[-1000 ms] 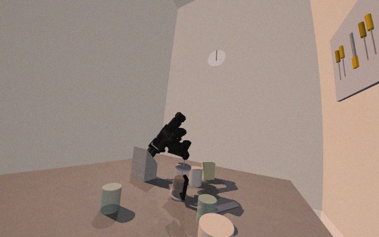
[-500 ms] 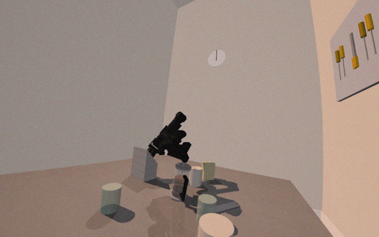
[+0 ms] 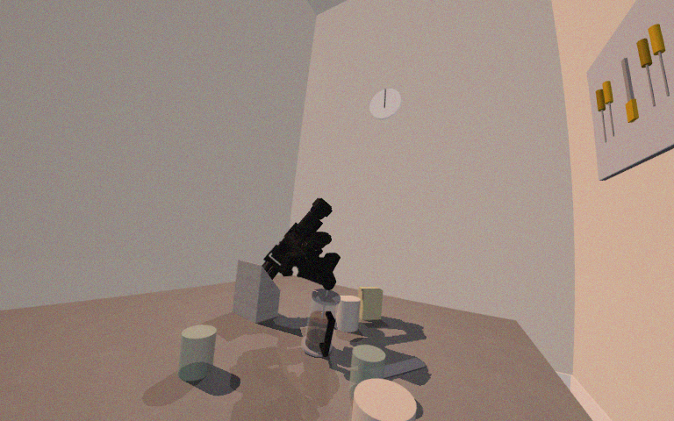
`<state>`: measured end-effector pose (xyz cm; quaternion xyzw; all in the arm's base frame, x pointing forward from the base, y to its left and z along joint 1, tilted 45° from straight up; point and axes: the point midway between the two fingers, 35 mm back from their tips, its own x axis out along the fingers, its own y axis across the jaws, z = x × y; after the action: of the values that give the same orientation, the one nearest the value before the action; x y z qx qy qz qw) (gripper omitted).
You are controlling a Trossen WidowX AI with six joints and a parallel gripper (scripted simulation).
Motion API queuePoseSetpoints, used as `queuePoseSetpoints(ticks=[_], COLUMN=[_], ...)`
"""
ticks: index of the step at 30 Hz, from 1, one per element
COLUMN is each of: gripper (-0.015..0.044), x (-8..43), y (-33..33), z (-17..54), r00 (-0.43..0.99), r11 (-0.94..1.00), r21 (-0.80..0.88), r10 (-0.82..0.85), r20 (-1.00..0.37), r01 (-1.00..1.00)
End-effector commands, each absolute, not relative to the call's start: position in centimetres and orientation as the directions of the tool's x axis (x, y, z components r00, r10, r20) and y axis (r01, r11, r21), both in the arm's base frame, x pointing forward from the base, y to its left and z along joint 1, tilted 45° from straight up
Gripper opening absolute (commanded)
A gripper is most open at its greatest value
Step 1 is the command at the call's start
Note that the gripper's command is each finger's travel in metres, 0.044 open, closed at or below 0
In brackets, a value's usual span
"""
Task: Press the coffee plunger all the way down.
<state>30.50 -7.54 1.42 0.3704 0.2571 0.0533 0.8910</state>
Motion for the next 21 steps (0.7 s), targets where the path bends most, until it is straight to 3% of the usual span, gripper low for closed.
queuePoseSetpoints(ticks=[1,12,21], gripper=[0.0126,0.0126,0.0363], x=[30.46,30.52,30.52], y=[-7.23,-7.54,-7.54], z=[1.10,1.40,1.40], r00=[0.855,0.862,0.862], r11=[0.713,0.719,0.719], r21=[0.695,0.688,0.688], r10=[0.298,0.286,0.286], r20=[-0.425,-0.419,-0.419], r01=[0.097,0.096,0.096])
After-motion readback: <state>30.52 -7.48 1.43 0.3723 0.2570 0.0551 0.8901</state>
